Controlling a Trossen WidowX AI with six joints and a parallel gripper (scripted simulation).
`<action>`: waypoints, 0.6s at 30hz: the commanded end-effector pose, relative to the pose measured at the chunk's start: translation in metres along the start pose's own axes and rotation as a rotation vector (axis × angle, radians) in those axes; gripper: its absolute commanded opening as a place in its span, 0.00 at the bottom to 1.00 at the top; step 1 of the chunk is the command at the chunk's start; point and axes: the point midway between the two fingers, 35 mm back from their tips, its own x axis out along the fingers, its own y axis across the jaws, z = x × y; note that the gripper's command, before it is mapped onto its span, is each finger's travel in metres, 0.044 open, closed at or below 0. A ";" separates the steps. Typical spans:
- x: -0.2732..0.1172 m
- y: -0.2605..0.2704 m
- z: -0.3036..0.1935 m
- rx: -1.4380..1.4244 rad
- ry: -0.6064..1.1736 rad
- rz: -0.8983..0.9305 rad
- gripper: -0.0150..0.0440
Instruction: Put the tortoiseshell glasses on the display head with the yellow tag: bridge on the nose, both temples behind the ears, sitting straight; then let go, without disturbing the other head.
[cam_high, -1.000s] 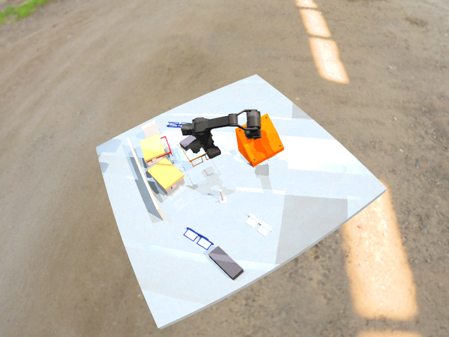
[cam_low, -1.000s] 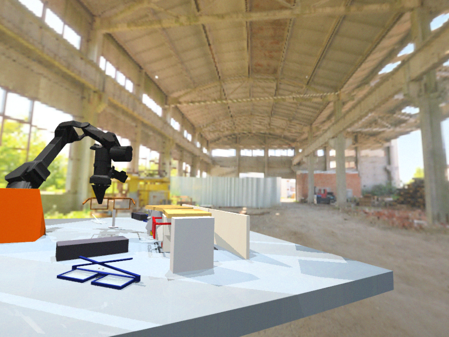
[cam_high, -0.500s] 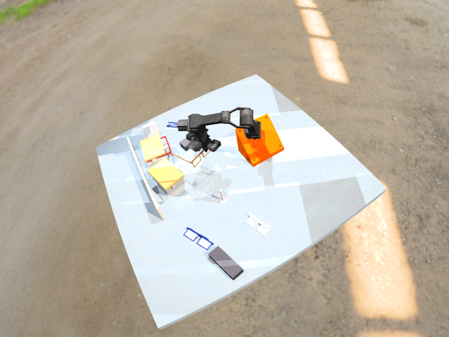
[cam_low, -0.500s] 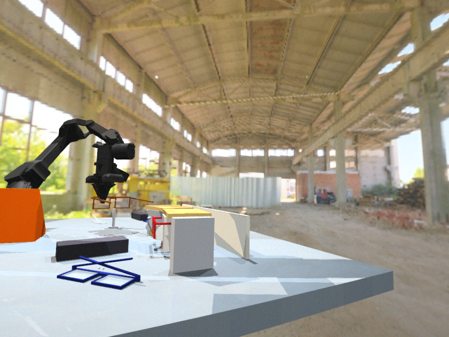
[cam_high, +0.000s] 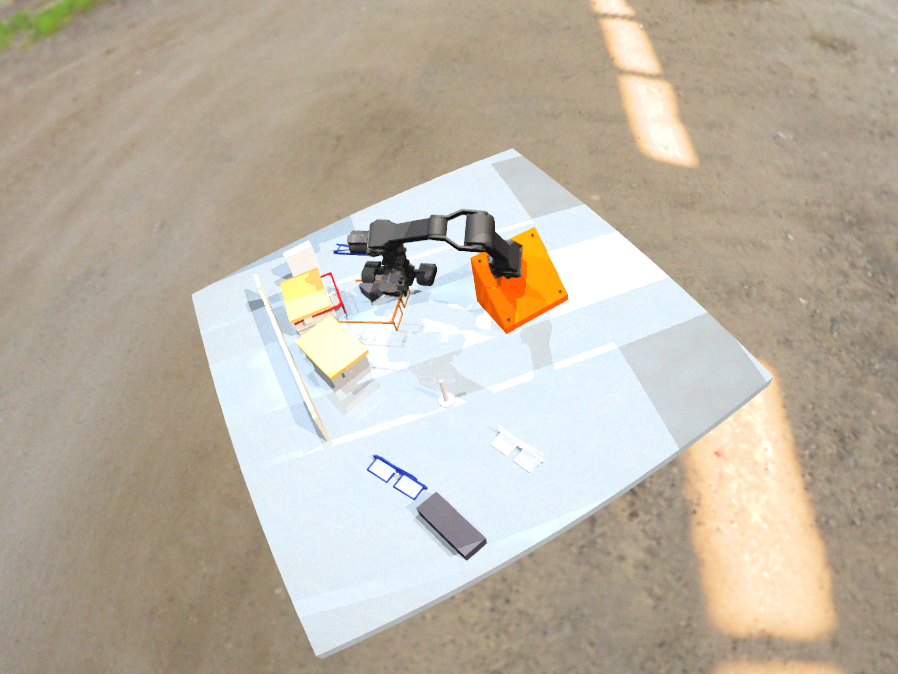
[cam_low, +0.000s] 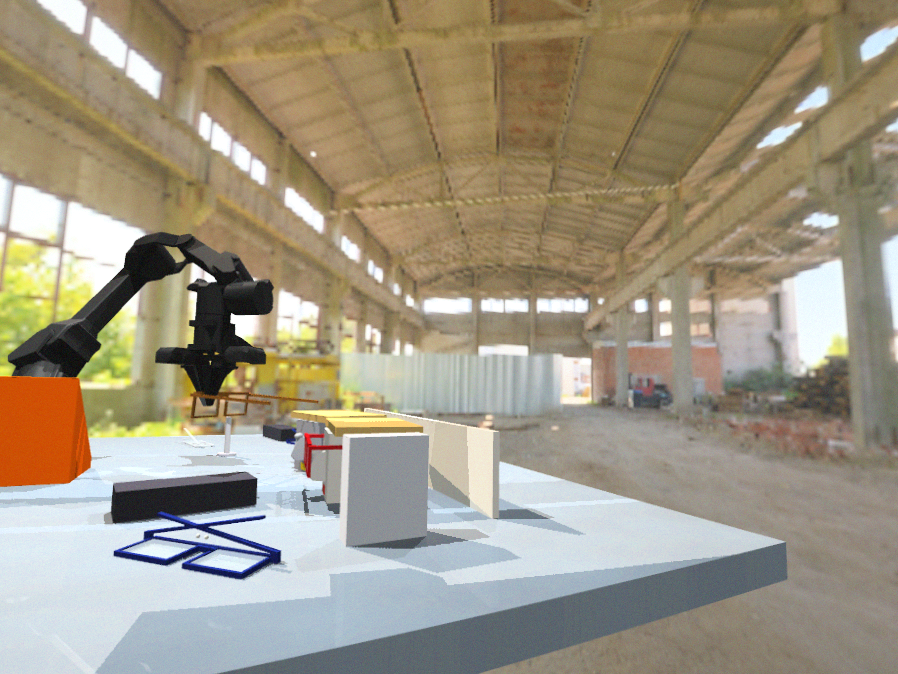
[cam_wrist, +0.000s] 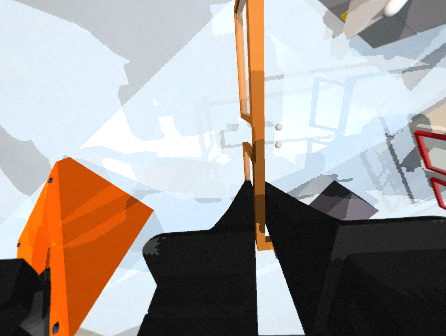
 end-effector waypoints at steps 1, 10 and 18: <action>0.000 -0.006 -0.007 -0.114 0.003 0.002 0.25; -0.001 -0.020 -0.023 -0.385 0.003 0.004 0.25; 0.000 -0.030 -0.037 -0.627 0.002 0.006 0.25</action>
